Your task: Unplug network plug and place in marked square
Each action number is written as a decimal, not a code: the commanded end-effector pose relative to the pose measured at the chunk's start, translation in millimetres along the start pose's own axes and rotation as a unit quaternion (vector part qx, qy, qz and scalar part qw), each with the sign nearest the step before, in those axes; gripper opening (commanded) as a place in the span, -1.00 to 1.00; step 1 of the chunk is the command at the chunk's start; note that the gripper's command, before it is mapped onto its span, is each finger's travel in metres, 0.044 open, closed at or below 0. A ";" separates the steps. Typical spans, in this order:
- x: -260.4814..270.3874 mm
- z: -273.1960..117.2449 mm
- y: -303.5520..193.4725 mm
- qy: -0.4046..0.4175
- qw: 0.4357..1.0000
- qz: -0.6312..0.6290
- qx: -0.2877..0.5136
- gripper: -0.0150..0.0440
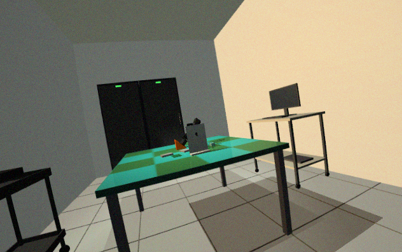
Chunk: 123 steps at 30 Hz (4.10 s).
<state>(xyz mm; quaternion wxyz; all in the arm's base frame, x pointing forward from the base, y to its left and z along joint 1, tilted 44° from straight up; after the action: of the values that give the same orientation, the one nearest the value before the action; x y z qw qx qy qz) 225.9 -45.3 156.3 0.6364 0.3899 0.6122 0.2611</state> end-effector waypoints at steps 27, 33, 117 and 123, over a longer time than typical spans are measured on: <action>5.3 63.3 14.1 0.003 1.000 -0.003 0.003 0.04; 5.3 72.3 16.9 0.003 1.000 -0.002 0.002 0.04; 7.8 90.0 23.7 0.002 1.000 -0.002 0.002 -0.49; 7.6 86.5 22.6 0.002 1.000 -0.002 0.002 -0.49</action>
<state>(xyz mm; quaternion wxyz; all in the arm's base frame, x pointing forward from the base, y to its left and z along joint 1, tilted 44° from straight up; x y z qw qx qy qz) 319.6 -42.3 166.5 0.6357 0.3893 0.6147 0.2579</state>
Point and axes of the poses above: the point midway between the two fingers, 35 mm back from their tips, its own z axis out along the fingers, its own x axis across the jaws, y = z × x, the point moved 6 cm from there along -z, back along the fingers, and after that the axes turned 11 degrees about z, right-handed, at the moved point
